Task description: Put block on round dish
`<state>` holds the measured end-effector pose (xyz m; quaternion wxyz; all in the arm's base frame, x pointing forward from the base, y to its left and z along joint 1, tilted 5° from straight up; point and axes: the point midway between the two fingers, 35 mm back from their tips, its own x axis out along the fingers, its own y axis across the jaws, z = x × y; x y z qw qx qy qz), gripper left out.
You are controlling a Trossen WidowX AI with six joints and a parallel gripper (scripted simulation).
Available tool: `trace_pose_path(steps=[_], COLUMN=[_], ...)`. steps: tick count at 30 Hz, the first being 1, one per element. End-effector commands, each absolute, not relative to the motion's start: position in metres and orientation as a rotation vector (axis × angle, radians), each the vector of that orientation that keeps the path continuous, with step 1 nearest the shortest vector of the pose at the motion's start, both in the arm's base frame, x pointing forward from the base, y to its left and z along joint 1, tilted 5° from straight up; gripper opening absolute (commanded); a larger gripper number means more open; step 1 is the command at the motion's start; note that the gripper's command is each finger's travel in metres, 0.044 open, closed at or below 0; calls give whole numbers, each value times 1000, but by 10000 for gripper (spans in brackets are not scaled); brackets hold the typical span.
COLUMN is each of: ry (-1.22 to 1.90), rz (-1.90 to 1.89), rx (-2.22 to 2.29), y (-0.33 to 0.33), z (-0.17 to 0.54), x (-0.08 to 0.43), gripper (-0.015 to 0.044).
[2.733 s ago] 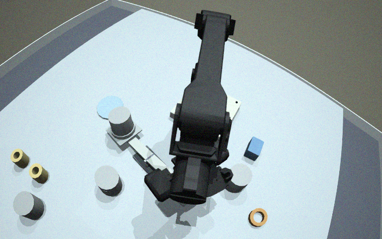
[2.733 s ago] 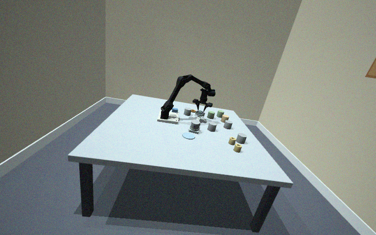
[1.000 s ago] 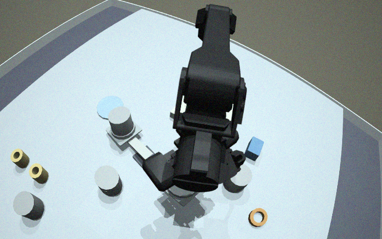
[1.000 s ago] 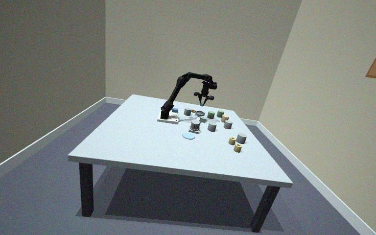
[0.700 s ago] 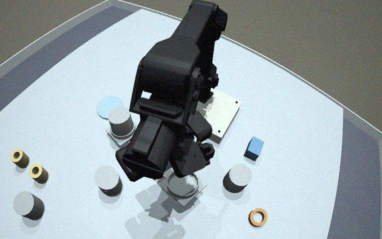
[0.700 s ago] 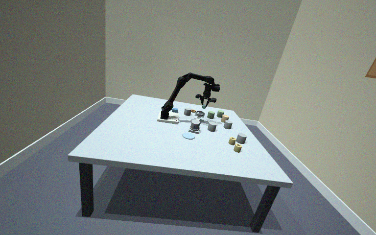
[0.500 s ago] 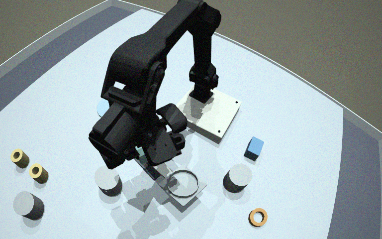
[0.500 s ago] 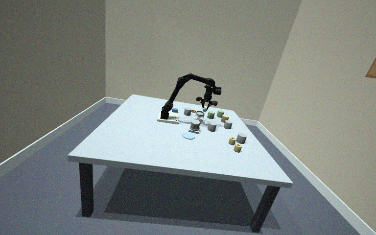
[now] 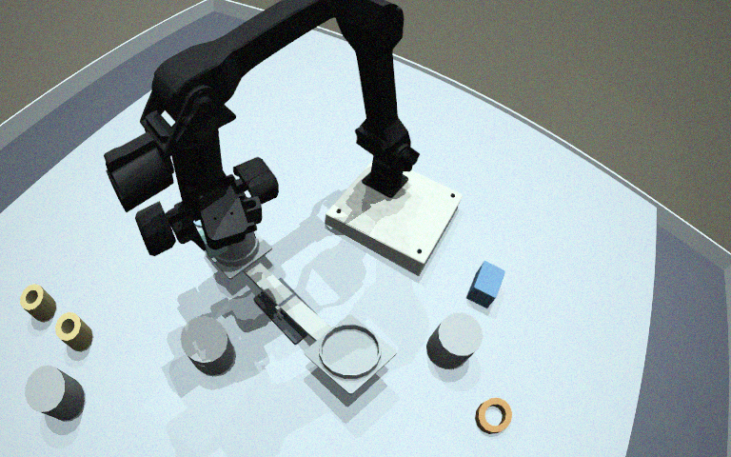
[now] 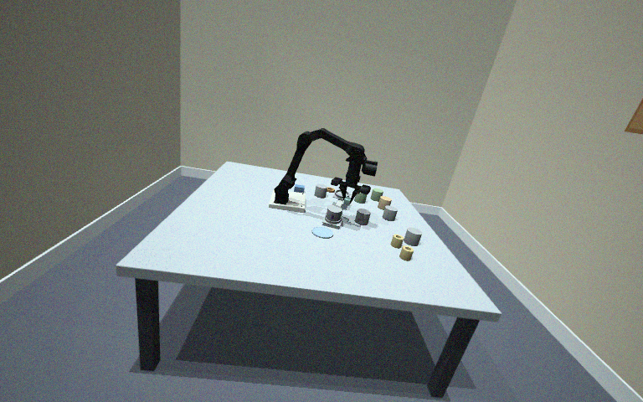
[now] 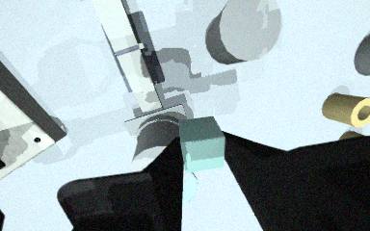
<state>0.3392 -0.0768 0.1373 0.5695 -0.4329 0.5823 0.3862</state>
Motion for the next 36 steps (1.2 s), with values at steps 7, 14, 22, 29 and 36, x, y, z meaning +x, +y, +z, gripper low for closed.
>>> trace_pose_path(steps=[7, 14, 22, 29, 36], ry=[1384, 1396, 1402, 1402, 1402], rz=[911, 920, 927, 927, 927], rx=[-1032, -1042, -1046, -1046, -1046], y=[-155, -199, -217, -220, -221], z=[119, 106, 100, 78, 58], x=[299, 262, 242, 243, 242], gripper=[0, 0, 0, 0, 0])
